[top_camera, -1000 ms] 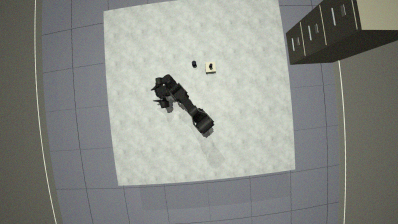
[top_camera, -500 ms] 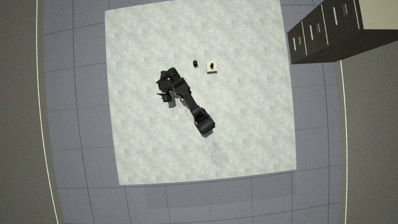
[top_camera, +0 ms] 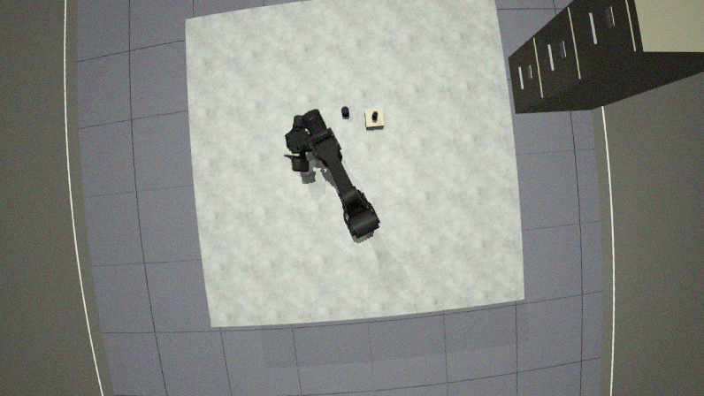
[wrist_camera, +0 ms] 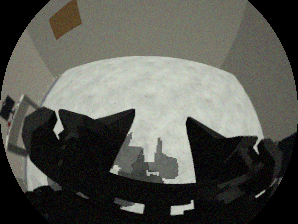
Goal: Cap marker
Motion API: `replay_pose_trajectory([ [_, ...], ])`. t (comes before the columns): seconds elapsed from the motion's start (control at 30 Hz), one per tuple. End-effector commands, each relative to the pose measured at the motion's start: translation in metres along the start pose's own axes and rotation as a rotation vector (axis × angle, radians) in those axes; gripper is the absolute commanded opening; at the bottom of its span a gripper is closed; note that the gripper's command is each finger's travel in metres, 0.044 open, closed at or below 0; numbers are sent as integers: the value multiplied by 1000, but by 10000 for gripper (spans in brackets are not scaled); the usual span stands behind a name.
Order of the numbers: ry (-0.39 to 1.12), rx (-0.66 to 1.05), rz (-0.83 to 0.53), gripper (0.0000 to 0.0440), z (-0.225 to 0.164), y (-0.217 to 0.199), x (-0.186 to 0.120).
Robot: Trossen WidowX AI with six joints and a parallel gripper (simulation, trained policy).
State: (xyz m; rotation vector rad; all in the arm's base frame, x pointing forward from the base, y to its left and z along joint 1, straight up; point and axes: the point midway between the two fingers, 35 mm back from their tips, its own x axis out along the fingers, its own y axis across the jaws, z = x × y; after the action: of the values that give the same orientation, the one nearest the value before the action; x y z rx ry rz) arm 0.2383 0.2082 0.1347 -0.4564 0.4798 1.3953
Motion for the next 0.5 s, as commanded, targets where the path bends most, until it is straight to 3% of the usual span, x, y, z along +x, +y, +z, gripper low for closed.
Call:
replay_pose_trajectory([
  [0.0,25,8,-22,325,-1,-8,-8],
  [0.47,130,72,-88,324,-14,-34,-40],
])
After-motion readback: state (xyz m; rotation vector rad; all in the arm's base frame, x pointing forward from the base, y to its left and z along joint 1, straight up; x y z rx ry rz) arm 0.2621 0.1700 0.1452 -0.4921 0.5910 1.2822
